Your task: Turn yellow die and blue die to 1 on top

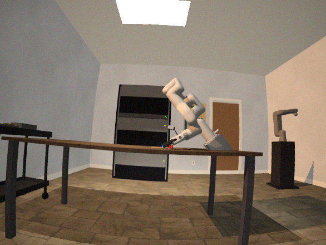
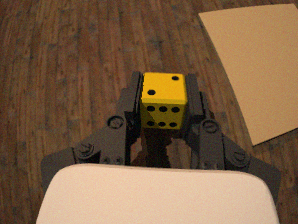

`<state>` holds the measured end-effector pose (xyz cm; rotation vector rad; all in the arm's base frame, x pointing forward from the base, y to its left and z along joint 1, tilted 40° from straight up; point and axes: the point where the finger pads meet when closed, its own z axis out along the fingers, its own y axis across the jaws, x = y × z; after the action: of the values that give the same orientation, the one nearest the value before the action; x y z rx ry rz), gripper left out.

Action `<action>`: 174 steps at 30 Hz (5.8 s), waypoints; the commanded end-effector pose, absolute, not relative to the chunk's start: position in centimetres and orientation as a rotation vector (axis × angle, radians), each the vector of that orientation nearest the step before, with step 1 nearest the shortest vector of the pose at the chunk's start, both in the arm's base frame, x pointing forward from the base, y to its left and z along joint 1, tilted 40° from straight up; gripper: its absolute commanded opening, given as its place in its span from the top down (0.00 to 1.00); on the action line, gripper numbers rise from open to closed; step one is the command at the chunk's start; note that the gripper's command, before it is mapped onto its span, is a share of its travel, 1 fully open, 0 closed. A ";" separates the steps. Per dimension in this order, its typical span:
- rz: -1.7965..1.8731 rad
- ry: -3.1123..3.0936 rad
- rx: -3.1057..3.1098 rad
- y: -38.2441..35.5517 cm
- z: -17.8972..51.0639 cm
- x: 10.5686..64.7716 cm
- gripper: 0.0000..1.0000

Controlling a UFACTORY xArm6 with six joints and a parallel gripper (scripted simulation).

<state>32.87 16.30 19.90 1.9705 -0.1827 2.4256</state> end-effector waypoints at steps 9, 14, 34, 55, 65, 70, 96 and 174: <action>2.427 -0.184 1.970 16.3 19.6 33.1 0.73; 2.427 -0.184 1.970 16.3 19.6 33.1 0.73; 2.427 -0.184 1.970 16.3 19.6 33.1 0.73; 2.427 -0.184 1.970 16.3 19.6 33.1 0.57; 2.427 -0.184 1.970 16.3 19.6 33.1 0.53; 2.427 -0.184 1.970 16.3 19.6 33.1 0.53; 2.427 -0.184 1.970 16.3 19.6 33.1 0.53; 2.164 -0.188 2.273 16.6 24.4 24.9 0.53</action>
<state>24.64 16.71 23.62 2.0986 -0.1990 2.3187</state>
